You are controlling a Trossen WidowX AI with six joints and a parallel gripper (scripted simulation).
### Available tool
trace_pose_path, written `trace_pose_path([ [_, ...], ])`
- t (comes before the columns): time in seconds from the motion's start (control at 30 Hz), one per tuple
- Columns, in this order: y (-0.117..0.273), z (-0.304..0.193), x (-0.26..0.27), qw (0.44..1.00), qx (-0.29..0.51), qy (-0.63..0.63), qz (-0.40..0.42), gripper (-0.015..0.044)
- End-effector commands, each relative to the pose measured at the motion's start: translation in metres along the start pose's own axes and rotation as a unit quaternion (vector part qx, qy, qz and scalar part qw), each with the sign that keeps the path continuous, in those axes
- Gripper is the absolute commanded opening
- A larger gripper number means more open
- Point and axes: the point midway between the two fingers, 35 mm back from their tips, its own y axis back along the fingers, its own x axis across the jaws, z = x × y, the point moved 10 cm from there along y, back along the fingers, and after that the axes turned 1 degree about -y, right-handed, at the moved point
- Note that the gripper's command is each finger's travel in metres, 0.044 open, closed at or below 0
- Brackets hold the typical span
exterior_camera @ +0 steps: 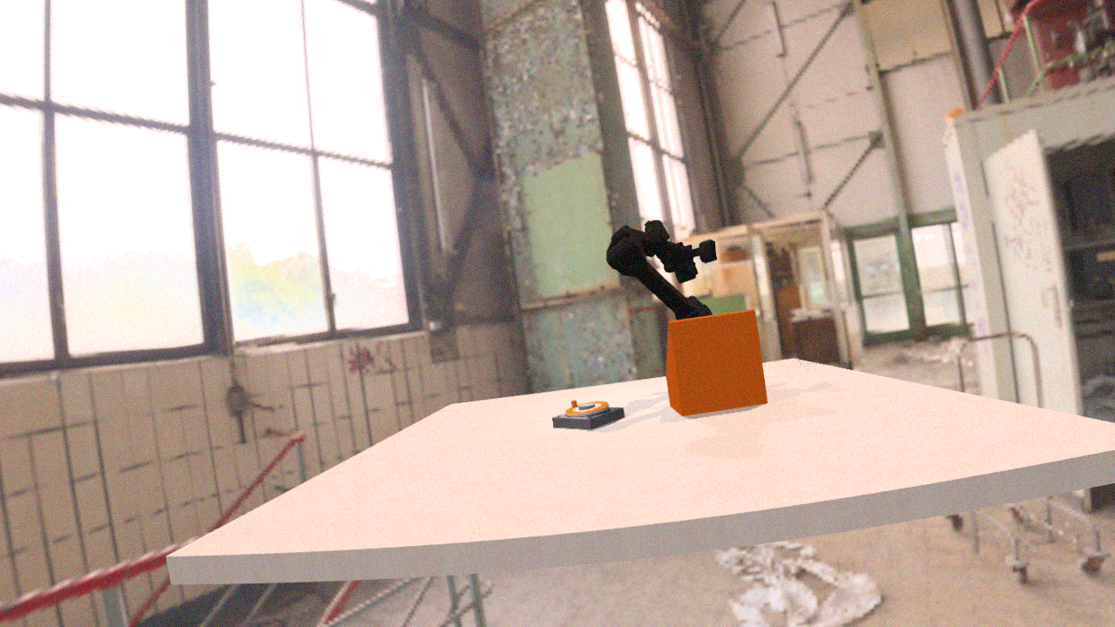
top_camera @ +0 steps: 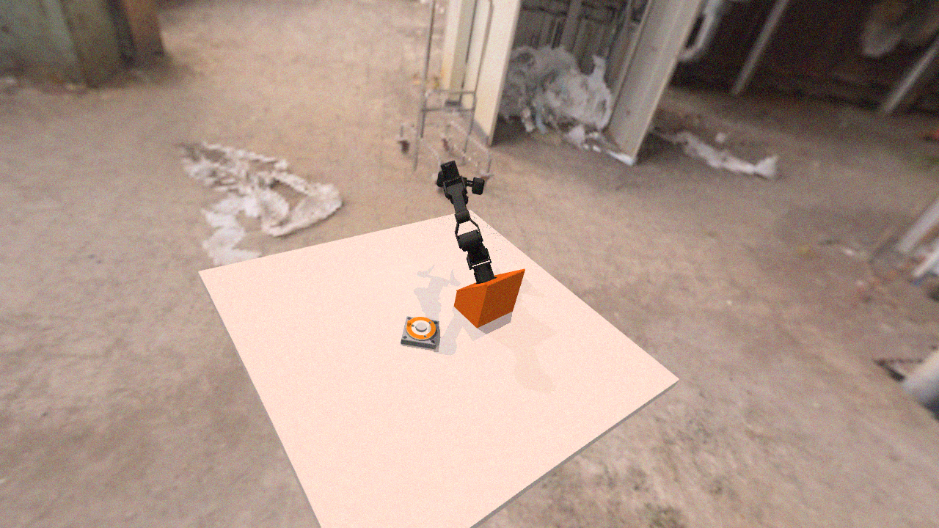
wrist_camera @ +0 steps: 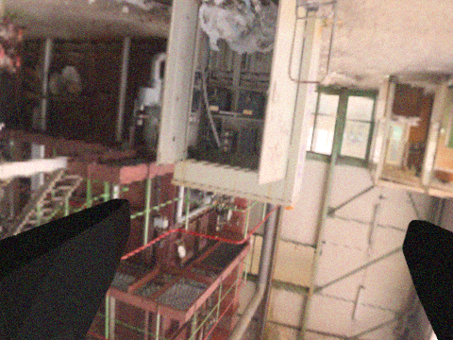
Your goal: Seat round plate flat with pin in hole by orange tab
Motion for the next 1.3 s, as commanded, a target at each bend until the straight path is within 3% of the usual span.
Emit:
trace_pose_path([
  [0.0, -0.001, 0.001, 0.000, 1.000, -0.004, -0.005, -0.001, 0.0374],
  [0.23, -0.043, 0.035, -0.023, 0.967, -0.174, -0.184, -0.016, 0.0190],
  [0.47, -0.056, 0.074, -0.055, 0.908, -0.307, -0.286, -0.003, 0.0006],
  [0.83, -0.036, 0.140, -0.113, 0.814, -0.474, -0.333, 0.050, 0.0000],
  [1.27, 0.060, 0.203, -0.174, 0.718, -0.602, -0.328, 0.118, 0.0000],
])
